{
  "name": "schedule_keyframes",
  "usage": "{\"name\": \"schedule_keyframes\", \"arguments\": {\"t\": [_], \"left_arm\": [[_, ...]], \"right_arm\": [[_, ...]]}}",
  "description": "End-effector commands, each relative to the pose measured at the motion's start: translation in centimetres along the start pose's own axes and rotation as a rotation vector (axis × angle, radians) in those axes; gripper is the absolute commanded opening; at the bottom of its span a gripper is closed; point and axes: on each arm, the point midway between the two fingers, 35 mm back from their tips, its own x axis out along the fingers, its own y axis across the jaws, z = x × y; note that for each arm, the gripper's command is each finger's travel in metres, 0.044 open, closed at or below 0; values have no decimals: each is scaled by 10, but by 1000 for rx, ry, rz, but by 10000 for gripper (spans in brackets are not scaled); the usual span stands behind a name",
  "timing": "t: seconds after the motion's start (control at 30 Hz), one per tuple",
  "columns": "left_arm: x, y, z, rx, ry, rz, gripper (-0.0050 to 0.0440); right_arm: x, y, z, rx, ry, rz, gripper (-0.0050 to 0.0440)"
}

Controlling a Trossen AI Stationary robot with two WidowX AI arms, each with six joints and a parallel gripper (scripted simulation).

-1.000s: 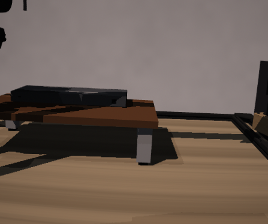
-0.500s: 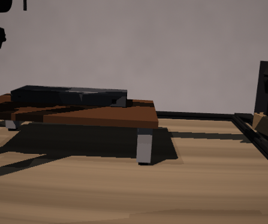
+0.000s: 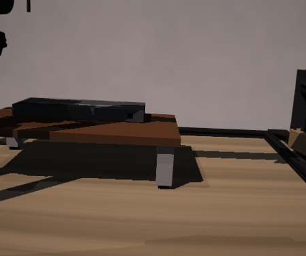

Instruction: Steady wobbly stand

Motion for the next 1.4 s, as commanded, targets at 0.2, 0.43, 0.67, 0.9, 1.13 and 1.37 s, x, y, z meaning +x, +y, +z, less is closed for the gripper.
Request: {"name": "schedule_keyframes", "arguments": {"t": [0.2,0.43,0.67,0.9,1.13,1.37], "left_arm": [[0,0,0,0,0,0,0],[0,0,0,0,0,0,0],[0,0,0,0,0,0,0],[0,0,0,0,0,0,0],[0,0,0,0,0,0,0],[0,0,0,0,0,0,0]], "right_arm": [[0,-1,0,-40,-9,26,0],[0,-1,-1,-78,-16,64,0],[-2,-2,-19,-102,36,50,0],[-32,-8,-128,-302,367,92,0],[-61,-13,-195,-384,507,128,0],[-99,-20,-245,-472,673,195,0]]}}
